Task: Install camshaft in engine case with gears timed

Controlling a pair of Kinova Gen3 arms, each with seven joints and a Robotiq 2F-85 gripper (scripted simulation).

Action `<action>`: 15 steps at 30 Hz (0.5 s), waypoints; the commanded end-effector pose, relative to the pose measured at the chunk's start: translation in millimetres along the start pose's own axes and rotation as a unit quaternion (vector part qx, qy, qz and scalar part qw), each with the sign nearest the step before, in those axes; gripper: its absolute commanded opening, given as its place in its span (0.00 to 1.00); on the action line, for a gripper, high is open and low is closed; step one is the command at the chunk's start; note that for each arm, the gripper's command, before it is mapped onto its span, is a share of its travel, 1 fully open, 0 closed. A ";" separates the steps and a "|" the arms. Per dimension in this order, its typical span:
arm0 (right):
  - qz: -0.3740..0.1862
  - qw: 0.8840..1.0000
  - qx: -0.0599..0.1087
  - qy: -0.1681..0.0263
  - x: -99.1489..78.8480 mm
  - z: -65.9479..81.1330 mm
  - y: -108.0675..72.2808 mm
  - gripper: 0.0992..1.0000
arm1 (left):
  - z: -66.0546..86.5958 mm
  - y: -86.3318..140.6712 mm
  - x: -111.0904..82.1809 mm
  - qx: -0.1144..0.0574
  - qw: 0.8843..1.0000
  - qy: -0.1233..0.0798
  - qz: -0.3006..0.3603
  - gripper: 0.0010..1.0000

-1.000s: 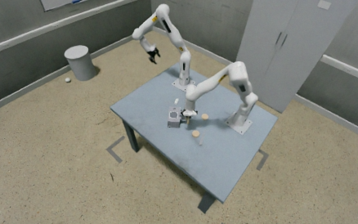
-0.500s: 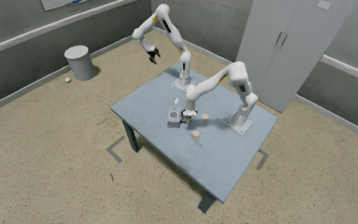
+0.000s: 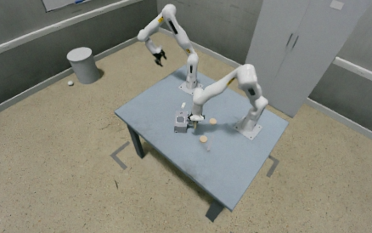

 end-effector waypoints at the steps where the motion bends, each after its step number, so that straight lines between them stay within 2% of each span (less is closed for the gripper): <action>1: 0.000 1.000 0.000 -0.001 -0.1 0.6 -0.2 1.00 | 0.8 1.5 0.0 0.001 1.000 0.000 0.000 0.17; 15: 0.000 1.000 0.000 -0.001 -0.1 0.6 -0.2 1.00 | 0.8 8.8 -0.4 0.001 1.000 0.000 0.000 0.17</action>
Point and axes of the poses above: on each arm, the point where the finger pads meet when closed, its own z axis back along the fingers, its own y axis across the jaws, x = y × z, the point moved 5 cm from there along z, back along the fingers, and after that the axes turned 3 degrees about -z, right-handed, at the moved point
